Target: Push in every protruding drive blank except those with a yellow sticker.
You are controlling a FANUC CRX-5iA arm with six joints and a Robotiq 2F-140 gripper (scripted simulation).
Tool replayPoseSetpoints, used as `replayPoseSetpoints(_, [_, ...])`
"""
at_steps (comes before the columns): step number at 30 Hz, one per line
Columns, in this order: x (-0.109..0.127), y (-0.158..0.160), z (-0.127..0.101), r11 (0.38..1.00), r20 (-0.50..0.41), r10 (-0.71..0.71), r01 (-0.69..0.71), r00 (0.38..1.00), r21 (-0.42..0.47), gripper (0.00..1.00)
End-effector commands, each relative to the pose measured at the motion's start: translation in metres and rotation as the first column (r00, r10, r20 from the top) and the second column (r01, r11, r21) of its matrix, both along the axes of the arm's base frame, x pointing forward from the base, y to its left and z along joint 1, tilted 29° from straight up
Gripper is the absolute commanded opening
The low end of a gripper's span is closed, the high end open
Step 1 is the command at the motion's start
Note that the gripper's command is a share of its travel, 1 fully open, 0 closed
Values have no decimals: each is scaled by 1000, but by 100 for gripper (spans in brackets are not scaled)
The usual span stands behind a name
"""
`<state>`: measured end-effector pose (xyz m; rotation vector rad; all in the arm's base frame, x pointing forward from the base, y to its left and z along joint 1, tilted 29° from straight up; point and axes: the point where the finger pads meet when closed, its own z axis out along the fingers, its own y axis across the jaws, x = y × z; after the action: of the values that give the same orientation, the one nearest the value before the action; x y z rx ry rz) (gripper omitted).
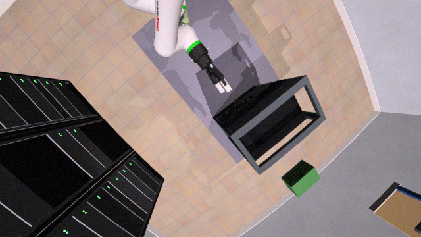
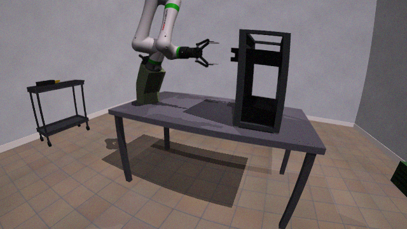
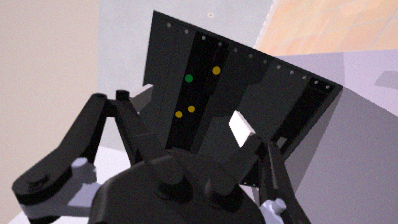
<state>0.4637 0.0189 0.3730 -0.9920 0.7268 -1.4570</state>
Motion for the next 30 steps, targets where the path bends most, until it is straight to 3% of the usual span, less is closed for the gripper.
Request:
replayPoseSetpoints(1, [0,0,0,1000,0,0,0,1000,0,100])
replayPoseSetpoints(22, [3,5,1,1000,3,-3,3,1000,-1,100])
replayPoseSetpoints(30, [18,33,8,1000,3,-3,3,1000,-1,100])
